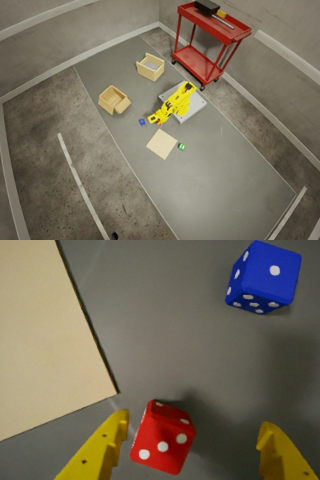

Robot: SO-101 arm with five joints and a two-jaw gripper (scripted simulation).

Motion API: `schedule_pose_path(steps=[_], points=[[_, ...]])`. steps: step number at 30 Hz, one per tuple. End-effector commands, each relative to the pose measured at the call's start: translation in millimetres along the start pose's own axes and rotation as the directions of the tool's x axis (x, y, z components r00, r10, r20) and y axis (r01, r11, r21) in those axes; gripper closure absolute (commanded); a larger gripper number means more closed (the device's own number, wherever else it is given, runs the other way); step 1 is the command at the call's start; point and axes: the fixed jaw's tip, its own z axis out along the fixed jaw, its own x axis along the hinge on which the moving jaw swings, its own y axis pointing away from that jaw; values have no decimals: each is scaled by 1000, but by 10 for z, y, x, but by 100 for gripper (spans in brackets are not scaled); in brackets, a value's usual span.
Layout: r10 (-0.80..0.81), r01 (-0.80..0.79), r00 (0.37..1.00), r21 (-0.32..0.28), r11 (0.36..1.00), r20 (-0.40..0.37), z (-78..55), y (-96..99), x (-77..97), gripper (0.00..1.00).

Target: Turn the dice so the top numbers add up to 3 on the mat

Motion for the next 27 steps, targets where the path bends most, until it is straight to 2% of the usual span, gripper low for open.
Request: schedule_pose_path(steps=[1, 9, 14, 21, 23, 27], points=[[-6, 6, 1000, 1, 1000, 0, 59, -5, 14, 65], [-9, 9, 1000, -1, 1000, 2, 61, -1, 12, 65], [-47, 47, 999, -22, 999, 0, 59, 68, 24, 65], [-207, 206, 978, -110, 972, 1, 34, 351, 104, 65], [-207, 206, 978, -110, 972, 1, 34, 351, 104, 65], [-342, 339, 939, -186, 922, 14, -9, 583, 209, 65]])
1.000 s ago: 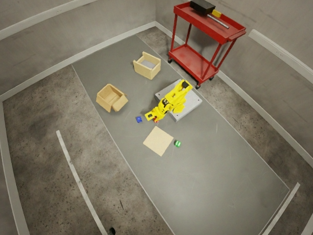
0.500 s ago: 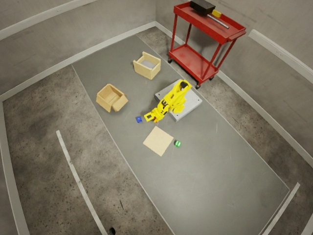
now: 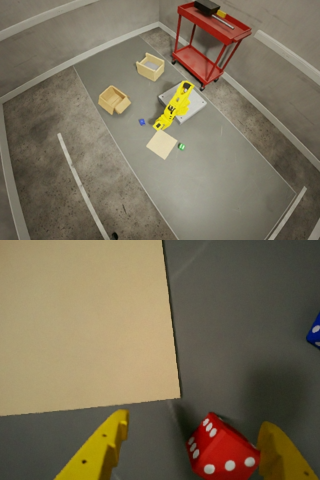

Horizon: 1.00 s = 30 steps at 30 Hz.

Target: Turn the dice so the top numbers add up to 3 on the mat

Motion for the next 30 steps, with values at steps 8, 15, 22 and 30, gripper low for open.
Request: schedule_pose_path(steps=[8, 15, 22, 30], points=[[-405, 398, 914, -229, 888, 19, -93, 706, 281, 65], [-544, 532, 837, -309, 788, 54, -177, 932, 453, 65], [-639, 622, 764, -365, 693, 90, -255, 1079, 608, 65], [-652, 634, 752, -372, 678, 96, -268, 1099, 633, 65]])
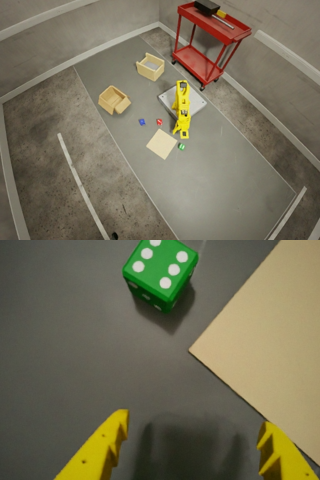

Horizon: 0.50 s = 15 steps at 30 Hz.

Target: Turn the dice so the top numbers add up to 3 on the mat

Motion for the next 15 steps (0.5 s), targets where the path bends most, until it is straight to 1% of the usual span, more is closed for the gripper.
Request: schedule_pose_path(steps=[1, 7, 15], points=[[-1, 1, 1000, -6, 1000, 1, 4, 18, -1, 65], [-1, 1, 1000, -6, 1000, 2, 12, 21, -35, 65], [1, -1, 1000, -5, 1000, 7, 76, 32, -195, 65]])
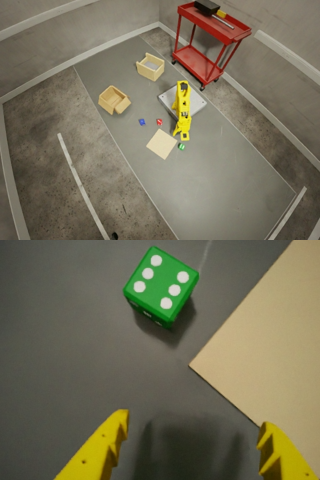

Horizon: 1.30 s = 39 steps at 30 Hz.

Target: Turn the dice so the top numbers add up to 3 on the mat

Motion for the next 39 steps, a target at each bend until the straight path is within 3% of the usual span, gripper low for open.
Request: schedule_pose_path(steps=[1, 13, 36, 37, 39], points=[[2, -2, 1000, -5, 1000, 12, 40, 22, -104, 65], [4, -4, 1000, -4, 1000, 17, 162, 33, -274, 65], [4, -4, 1000, -4, 1000, 18, 168, 33, -280, 65], [6, -6, 999, -4, 1000, 46, 177, 29, -368, 65], [6, -6, 999, -4, 1000, 46, 177, 29, -368, 65]])
